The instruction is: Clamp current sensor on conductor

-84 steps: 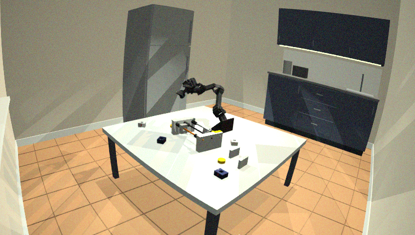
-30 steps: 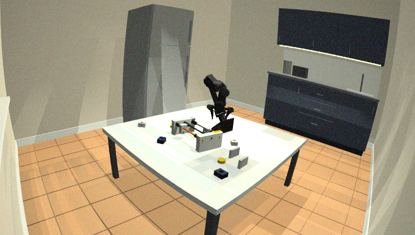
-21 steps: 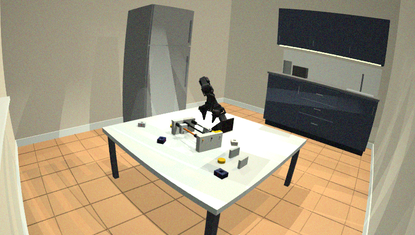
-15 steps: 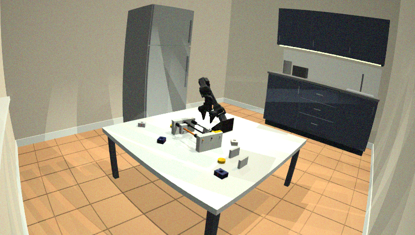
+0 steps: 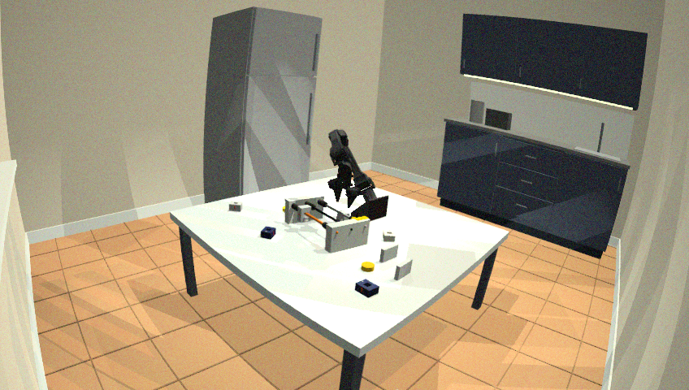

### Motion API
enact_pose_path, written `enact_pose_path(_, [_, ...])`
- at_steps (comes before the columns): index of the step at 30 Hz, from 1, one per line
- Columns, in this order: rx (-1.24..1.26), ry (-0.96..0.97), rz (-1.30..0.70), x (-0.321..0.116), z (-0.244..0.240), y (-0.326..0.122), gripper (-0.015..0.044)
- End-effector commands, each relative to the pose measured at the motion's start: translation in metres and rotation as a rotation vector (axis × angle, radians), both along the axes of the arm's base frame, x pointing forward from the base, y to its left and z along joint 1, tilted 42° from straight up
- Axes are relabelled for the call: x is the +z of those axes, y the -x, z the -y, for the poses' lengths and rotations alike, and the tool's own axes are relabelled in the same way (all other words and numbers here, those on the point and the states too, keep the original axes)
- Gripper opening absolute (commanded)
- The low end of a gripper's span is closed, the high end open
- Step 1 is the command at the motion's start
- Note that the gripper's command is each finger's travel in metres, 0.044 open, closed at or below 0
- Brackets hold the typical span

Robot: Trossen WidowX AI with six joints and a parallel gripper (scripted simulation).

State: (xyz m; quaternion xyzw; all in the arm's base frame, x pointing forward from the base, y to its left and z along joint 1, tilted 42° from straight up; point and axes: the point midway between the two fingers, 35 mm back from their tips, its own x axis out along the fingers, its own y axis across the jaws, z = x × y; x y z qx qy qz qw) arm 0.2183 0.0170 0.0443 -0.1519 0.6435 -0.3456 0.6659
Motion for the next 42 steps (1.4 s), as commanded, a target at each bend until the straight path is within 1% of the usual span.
enact_pose_path(1, [0.004, 0.007, -0.006, -0.006, 0.006, 0.002, 0.0440])
enact_pose_path(27, [0.004, 0.010, -0.006, -0.033, 0.032, 0.006, 0.0440])
enact_pose_path(31, [-0.001, 0.003, 0.000, -0.031, 0.029, 0.004, 0.0335])
enact_pose_path(42, [-0.001, 0.003, 0.000, -0.031, 0.029, 0.004, 0.0262])
